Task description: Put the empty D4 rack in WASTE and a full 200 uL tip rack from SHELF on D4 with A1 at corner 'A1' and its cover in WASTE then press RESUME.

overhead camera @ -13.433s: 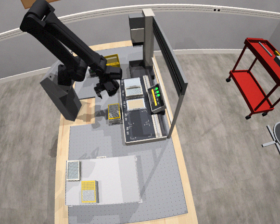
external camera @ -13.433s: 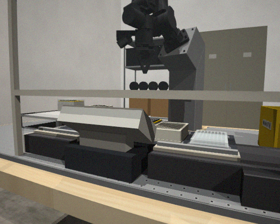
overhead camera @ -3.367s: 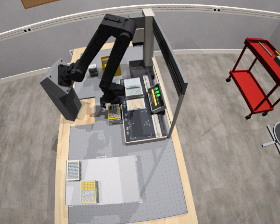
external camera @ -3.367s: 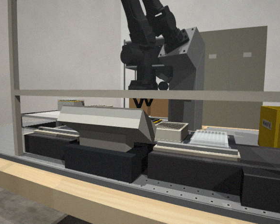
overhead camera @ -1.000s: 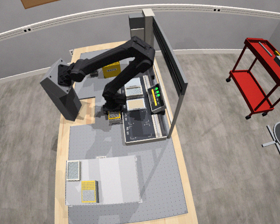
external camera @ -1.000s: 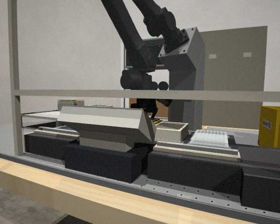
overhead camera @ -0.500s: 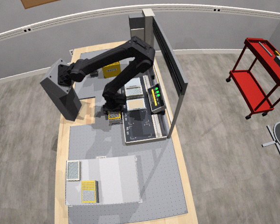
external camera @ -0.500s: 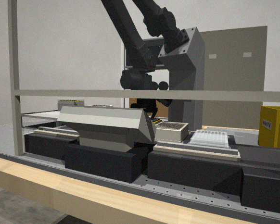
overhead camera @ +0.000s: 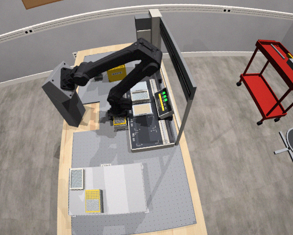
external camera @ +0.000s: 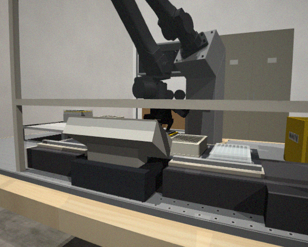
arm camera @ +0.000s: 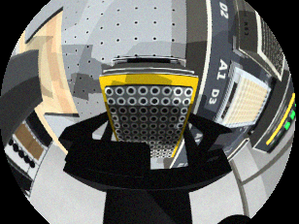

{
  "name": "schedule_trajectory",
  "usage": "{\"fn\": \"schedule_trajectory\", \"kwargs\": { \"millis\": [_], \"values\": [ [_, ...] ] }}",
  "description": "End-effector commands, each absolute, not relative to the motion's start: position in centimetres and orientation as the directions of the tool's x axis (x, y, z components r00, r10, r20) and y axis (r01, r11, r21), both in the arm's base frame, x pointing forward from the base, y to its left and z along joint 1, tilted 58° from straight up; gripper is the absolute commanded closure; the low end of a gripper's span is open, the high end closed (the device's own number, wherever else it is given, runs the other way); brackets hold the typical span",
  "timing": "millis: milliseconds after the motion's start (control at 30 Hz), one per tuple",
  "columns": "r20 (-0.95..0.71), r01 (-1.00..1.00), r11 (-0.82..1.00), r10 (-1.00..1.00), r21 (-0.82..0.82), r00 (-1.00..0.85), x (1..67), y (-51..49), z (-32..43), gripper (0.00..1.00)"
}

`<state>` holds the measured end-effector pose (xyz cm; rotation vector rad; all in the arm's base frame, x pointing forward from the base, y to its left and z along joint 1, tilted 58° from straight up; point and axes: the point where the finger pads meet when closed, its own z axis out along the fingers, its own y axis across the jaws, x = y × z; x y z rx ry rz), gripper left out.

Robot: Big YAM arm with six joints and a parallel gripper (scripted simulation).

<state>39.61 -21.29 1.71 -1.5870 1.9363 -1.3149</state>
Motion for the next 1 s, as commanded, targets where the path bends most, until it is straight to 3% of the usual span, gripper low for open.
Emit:
{"fn": "schedule_trajectory", "kwargs": {
  "millis": [0, 100, 133, 967],
  "values": [
    [0.308, -0.598, -0.051, -0.89, -0.8, -0.337, 39.7, -21.66, 2.21, 0.0],
    [0.308, -0.598, -0.051, -0.89, -0.8, -0.337, 39.7, -21.66, 2.21, 0.0],
    [0.308, -0.598, -0.051, -0.89, -0.8, -0.337, 39.7, -21.66, 2.21, 1.0],
    [0.298, -0.613, -0.036, -0.895, -0.789, -0.331, 38.92, -20.95, 1.36, 1.0]
  ]
}}
